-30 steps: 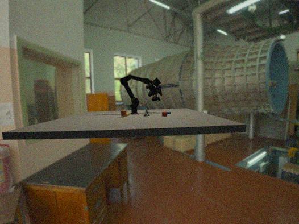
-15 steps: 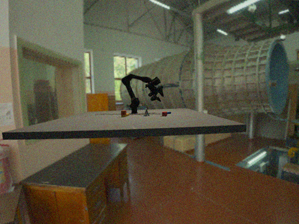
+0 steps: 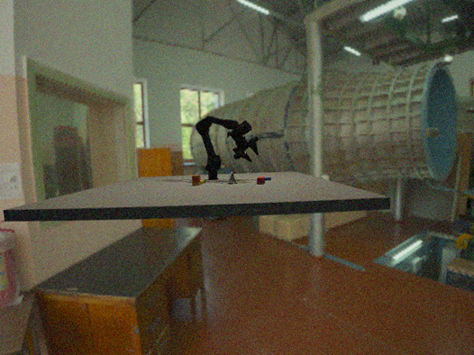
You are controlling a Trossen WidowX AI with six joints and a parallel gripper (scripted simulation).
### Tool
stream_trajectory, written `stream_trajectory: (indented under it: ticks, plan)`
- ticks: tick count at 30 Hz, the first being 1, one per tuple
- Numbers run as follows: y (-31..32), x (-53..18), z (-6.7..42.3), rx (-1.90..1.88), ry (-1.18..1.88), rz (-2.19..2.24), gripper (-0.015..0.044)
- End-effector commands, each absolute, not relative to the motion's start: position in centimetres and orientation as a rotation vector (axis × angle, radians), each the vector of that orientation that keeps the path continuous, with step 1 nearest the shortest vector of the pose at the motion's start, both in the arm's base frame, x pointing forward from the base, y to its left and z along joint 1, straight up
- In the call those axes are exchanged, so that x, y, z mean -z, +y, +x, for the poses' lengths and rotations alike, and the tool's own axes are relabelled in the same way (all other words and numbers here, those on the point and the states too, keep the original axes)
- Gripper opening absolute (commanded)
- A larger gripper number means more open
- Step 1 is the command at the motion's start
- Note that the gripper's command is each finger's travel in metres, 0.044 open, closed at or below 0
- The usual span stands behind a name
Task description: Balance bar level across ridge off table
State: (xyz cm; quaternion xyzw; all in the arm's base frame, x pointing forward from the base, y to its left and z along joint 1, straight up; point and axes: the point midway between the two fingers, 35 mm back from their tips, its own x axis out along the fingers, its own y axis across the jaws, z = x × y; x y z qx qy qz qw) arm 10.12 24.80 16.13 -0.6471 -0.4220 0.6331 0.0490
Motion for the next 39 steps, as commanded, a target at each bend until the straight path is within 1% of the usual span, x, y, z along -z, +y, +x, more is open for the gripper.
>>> stream_trajectory:
  ticks: [1, 21, 39]
  plan:
    - [23.9, -15.8, 11.9, -1.932, -1.199, -2.022, 0.0315]
    - [17.8, -15.2, 19.3, -1.917, -0.774, -2.198, 0.0315]
    - [10.2, -14.9, 23.5, -1.943, -0.390, -2.265, 0.0315]
